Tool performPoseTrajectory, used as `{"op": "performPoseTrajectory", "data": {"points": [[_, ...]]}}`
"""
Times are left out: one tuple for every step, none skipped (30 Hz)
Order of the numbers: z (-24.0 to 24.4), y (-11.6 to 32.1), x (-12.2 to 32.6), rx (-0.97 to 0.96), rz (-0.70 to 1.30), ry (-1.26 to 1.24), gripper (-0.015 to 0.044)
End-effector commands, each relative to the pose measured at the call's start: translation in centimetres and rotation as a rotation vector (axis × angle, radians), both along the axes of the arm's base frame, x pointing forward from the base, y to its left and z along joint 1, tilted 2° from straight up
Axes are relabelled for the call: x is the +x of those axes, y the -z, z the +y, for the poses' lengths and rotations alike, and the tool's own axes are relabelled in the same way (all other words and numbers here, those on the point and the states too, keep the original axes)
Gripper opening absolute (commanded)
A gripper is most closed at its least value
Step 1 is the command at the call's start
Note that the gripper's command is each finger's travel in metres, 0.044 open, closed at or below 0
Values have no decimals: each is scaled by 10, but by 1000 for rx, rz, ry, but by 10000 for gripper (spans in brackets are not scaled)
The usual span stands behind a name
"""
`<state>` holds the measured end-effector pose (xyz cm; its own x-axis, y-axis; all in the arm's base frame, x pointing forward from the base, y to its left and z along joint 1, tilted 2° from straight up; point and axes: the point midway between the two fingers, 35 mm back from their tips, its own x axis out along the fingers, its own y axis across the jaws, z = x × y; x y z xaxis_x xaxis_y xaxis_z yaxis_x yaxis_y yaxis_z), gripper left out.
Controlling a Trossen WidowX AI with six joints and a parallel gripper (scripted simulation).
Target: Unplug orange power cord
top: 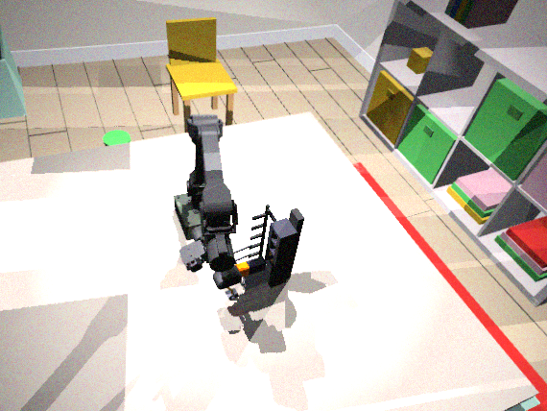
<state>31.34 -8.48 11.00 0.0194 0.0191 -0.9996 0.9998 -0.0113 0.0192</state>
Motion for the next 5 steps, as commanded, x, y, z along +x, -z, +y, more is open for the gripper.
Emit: {"op": "performPoseTrajectory", "data": {"points": [[0,0,0,-1,2,-4,440],[0,0,0,-1,2,-4,440],[0,0,0,-1,2,-4,440],[0,0,0,-1,2,-4,440],[0,0,0,-1,2,-4,440]]}}
